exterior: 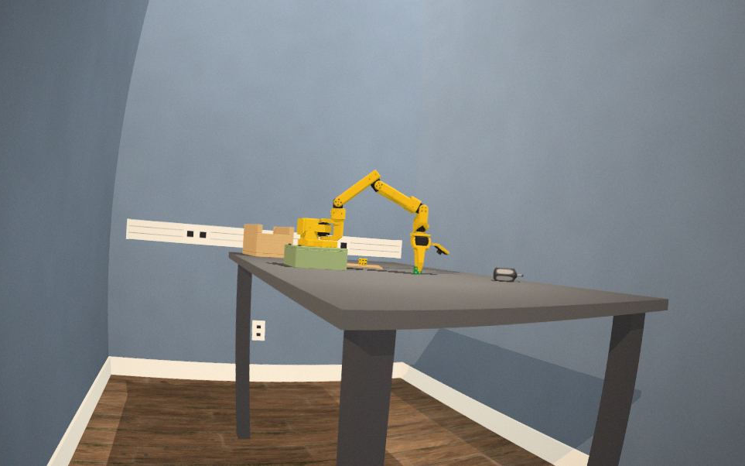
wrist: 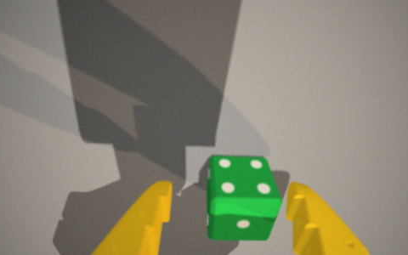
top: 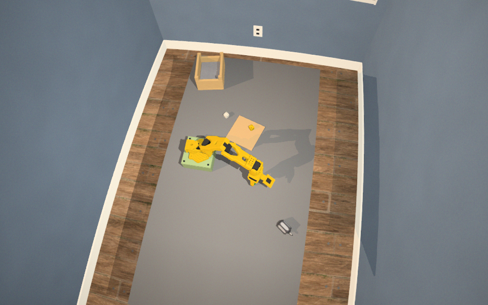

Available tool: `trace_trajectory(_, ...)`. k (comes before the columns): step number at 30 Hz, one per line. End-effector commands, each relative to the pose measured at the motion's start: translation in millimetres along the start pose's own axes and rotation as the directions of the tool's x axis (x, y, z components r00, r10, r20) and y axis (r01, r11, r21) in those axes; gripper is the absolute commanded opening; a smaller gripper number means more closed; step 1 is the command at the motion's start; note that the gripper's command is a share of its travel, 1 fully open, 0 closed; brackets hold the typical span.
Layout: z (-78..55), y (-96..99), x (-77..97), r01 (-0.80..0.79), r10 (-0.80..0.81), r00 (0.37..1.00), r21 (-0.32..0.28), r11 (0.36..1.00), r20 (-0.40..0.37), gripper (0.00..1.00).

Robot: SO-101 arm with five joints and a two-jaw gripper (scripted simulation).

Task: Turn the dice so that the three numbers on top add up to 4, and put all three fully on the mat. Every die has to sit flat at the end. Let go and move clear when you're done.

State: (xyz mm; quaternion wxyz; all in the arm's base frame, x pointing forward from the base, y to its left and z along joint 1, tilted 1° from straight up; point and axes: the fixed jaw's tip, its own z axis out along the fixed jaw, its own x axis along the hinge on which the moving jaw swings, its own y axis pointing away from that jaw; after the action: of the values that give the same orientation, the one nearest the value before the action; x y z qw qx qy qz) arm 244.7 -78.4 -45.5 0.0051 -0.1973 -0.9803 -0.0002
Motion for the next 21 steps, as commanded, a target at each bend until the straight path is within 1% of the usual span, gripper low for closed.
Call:
trace_trajectory(1,7.8,-1.8,6.2,-0.002,0.002,1.0,0.0,1.0,-0.031,0.21)
trace_trajectory(12,7.7,-6.5,6.1,-0.002,0.002,1.0,0.0,1.0,-0.03,0.13)
trace_trajectory(21,7.7,-8.3,6.2,-0.002,0.002,1.0,-0.001,1.0,-0.03,0.1)
